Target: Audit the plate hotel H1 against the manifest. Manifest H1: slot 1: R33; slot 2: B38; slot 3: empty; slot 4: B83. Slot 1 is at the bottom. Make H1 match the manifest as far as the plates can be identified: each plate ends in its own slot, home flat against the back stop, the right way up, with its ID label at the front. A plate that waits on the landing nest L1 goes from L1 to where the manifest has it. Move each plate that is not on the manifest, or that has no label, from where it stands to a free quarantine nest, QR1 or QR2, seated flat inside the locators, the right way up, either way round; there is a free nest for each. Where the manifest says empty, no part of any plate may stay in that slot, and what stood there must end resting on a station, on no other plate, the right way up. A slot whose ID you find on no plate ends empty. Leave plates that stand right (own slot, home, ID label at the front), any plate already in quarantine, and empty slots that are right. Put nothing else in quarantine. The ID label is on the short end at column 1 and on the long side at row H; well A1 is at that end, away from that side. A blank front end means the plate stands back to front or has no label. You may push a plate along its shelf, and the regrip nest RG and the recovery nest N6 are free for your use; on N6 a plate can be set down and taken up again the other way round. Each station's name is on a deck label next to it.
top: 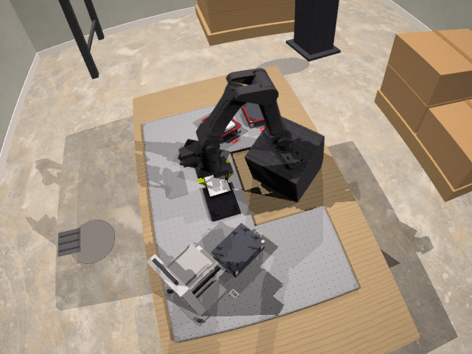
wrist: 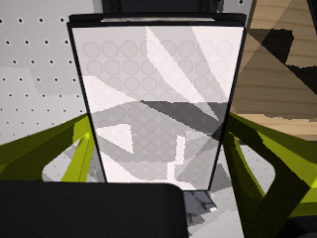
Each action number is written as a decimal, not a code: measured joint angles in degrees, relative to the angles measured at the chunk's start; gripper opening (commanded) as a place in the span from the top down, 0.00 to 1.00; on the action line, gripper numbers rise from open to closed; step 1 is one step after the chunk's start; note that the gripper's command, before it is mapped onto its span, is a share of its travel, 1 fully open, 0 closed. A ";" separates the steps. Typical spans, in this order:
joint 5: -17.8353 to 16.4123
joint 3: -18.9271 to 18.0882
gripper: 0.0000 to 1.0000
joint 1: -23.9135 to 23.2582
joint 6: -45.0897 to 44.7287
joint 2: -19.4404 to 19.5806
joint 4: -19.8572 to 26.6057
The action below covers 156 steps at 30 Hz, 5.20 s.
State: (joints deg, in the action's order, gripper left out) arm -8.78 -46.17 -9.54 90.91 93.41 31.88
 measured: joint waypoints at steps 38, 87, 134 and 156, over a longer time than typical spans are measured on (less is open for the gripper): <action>0.33 3.06 0.14 1.55 1.73 11.37 -15.26; 0.50 4.42 0.14 2.34 2.36 14.99 -20.55; 0.68 4.15 0.14 3.06 3.17 21.66 -27.02; 0.74 3.98 0.14 3.50 3.54 25.05 -29.57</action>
State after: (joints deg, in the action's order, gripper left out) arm -8.03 -42.19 -6.04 94.45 118.45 2.31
